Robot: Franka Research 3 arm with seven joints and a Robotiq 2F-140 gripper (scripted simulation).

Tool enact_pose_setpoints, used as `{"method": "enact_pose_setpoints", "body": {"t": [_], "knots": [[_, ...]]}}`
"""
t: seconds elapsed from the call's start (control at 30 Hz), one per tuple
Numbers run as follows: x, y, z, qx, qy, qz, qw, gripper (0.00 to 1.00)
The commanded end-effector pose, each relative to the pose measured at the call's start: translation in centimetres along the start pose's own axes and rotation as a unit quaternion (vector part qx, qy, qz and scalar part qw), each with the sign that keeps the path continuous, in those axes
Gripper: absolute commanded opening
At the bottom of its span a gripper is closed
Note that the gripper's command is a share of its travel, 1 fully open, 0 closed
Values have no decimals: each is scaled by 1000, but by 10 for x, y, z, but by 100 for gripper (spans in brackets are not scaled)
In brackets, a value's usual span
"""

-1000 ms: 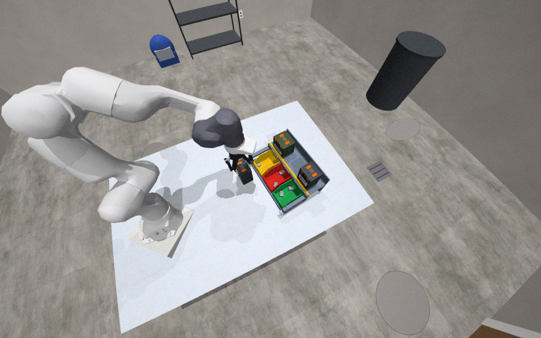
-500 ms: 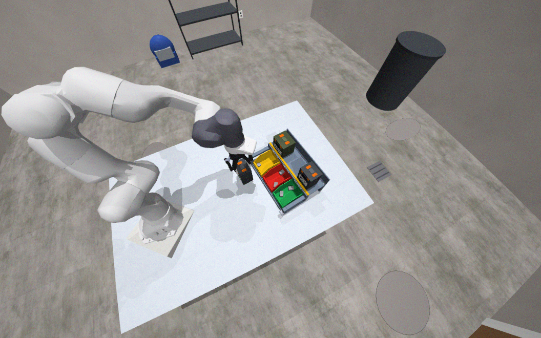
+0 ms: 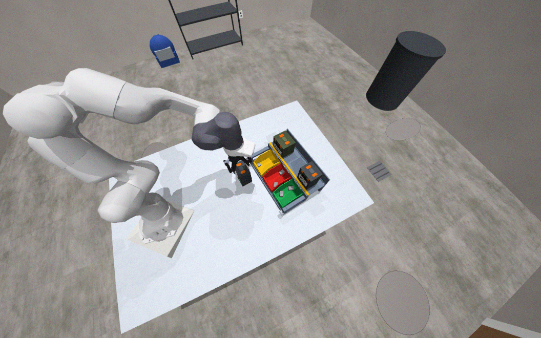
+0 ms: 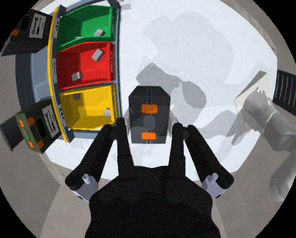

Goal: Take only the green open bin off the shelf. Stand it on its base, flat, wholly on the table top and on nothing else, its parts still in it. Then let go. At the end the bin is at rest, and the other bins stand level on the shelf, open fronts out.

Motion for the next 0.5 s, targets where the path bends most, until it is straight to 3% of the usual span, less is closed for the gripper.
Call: {"method": "enact_pose_setpoints", "body": {"t": [0.0,0.17,0.47], "knots": [[-4,-7,1,-3,0,-12,1000,0],[0,-3,0,-1,0,-5,1000,0],[4,-7,1,-3,0,-12,1000,0]]}}
Point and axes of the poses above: the point where the finger pads meet when closed, its own x axis out along the fingers, its own y axis across the jaws, z = x × y, the point moved 4 cm from there along -x, back along the fingers, and after that the axes turned 14 degrees about x, right-handed, at the moved point
